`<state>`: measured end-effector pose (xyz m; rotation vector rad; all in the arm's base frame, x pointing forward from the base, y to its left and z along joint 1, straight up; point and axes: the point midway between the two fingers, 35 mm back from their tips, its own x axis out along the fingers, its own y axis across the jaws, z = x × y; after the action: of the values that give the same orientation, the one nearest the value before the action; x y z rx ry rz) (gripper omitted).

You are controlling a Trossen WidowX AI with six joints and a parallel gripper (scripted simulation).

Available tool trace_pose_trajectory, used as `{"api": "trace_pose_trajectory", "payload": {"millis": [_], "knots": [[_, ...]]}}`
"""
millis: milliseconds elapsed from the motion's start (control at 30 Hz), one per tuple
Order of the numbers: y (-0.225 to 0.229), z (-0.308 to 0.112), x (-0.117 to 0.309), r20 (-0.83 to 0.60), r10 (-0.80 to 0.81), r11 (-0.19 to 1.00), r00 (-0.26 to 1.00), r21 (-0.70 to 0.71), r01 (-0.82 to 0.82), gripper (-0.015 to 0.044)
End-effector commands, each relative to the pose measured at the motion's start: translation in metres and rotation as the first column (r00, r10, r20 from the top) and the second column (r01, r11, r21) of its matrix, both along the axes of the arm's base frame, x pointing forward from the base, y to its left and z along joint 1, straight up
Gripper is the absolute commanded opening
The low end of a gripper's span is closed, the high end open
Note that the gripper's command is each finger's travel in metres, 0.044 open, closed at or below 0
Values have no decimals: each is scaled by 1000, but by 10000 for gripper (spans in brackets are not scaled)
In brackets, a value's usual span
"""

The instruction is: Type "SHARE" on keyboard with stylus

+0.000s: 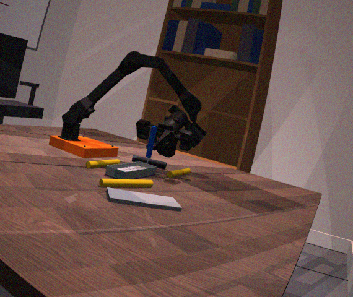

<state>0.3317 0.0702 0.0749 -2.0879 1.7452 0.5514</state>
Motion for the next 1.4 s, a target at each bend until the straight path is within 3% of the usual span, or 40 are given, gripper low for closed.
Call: {"api": "trace_pose_trajectory", "payload": {"millis": [0,1367], "knots": [[0,-1,1,2,2,1000,1000,-4,-2,81],[-1,-13,0,2,2,1000,1000,-4,-2,81]]}}
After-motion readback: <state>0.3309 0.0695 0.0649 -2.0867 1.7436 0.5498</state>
